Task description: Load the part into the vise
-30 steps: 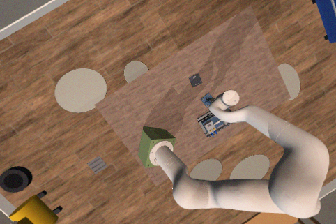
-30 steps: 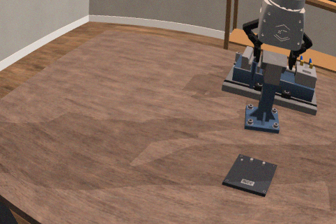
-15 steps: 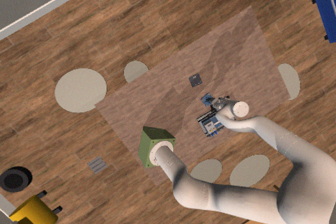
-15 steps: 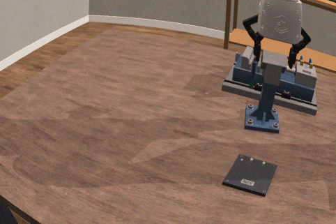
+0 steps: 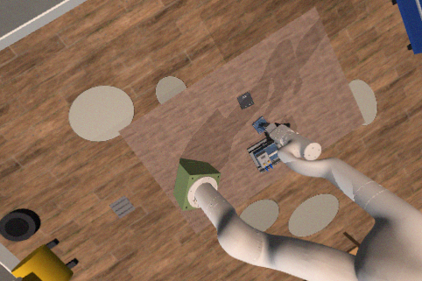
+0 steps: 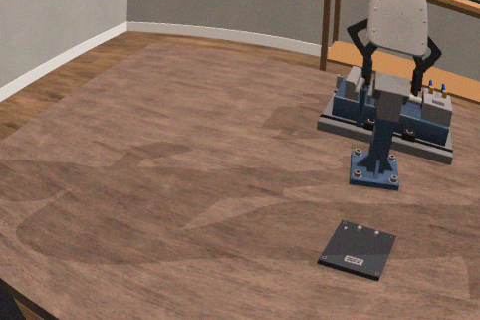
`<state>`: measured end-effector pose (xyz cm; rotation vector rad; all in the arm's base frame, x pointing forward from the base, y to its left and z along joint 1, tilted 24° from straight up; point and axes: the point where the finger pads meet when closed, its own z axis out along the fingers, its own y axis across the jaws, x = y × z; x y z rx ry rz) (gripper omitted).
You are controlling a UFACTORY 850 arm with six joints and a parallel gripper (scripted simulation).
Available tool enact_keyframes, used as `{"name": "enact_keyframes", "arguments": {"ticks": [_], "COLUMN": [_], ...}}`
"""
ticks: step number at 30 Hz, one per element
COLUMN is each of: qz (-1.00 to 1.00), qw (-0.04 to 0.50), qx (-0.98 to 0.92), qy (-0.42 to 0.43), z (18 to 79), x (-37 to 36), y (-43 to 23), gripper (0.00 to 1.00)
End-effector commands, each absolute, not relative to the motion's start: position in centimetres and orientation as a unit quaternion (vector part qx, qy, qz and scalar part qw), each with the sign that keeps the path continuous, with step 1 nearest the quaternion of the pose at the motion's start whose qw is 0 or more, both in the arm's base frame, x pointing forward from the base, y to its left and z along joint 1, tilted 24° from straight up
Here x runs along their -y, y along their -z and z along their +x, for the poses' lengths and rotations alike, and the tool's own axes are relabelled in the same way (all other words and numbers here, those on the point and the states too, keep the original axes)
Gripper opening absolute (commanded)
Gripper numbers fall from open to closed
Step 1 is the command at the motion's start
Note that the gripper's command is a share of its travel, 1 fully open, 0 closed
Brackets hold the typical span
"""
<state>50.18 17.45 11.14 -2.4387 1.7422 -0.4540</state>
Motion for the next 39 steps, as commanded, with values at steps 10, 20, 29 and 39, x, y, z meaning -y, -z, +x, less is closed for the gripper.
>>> {"name": "enact_keyframes", "arguments": {"ticks": [10, 20, 29, 39], "qz": [-0.81, -0.812, -0.812, -0.814], "qw": [0.078, 0.087, 0.092, 0.097], "qx": [-0.571, -0.57, -0.569, -0.568], "qy": [0.111, 0.096, 0.088, 0.079], "z": [50.24, 50.19, 50.21, 50.16], "x": [-17.4, -17.37, -17.33, -17.31], "y": [-11.2, -11.18, -11.18, -11.16], "gripper": [0.89, 0.89, 0.89, 0.89]}}
